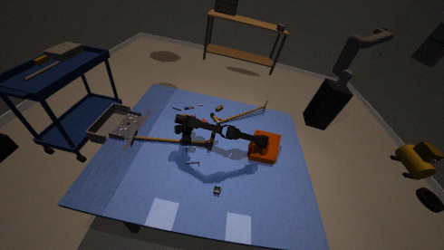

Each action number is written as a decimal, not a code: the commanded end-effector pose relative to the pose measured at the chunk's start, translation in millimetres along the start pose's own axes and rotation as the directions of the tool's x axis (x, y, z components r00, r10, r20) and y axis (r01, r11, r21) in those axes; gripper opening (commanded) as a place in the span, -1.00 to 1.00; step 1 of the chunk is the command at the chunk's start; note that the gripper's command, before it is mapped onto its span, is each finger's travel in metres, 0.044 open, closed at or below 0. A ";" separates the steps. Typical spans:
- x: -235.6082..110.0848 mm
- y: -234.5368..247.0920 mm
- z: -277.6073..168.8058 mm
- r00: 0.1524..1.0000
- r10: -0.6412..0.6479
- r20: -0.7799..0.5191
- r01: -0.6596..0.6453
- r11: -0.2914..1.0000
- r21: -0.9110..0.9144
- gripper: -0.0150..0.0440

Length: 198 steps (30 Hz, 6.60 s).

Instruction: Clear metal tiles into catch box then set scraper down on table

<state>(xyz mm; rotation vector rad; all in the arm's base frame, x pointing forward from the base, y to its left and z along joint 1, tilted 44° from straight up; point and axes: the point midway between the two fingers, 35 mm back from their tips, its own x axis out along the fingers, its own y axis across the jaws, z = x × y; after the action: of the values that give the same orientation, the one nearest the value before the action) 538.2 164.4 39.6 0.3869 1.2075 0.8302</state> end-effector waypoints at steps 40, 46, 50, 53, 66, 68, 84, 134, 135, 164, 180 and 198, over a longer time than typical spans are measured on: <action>-0.7 -0.2 0.2 1.000 0.000 0.002 0.000 1.000 0.001 -0.40; -24.5 -5.5 5.4 0.999 -0.004 0.054 0.003 1.000 0.021 0.13; -42.4 -9.3 8.2 0.996 -0.007 0.094 0.004 0.999 0.035 0.49; -55.9 -12.0 9.7 0.992 -0.011 0.123 0.005 0.999 0.046 0.75; -113.4 -22.2 10.3 0.969 -0.028 0.245 0.007 0.996 0.088 1.00; -122.1 -23.5 9.6 0.964 -0.031 0.263 0.007 0.996 0.094 1.00; -188.7 -31.2 -3.7 0.914 -0.062 0.401 0.006 0.990 0.138 1.00; -340.3 -22.9 -107.2 0.659 -0.181 0.730 0.013 0.973 0.229 1.00; -342.2 -22.3 -109.8 0.653 -0.183 0.735 0.014 0.973 0.230 1.00; -376.2 -1.2 -188.8 0.471 -0.252 0.845 0.044 0.964 0.263 1.00; -378.5 7.3 -218.7 0.398 -0.277 0.874 0.062 0.959 0.276 1.00; -378.5 7.3 -218.7 0.398 -0.277 0.874 0.062 0.959 0.276 1.00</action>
<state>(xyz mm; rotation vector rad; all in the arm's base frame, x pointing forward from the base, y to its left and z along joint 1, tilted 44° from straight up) 288.8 -145.5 221.1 0.7476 0.2443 0.1791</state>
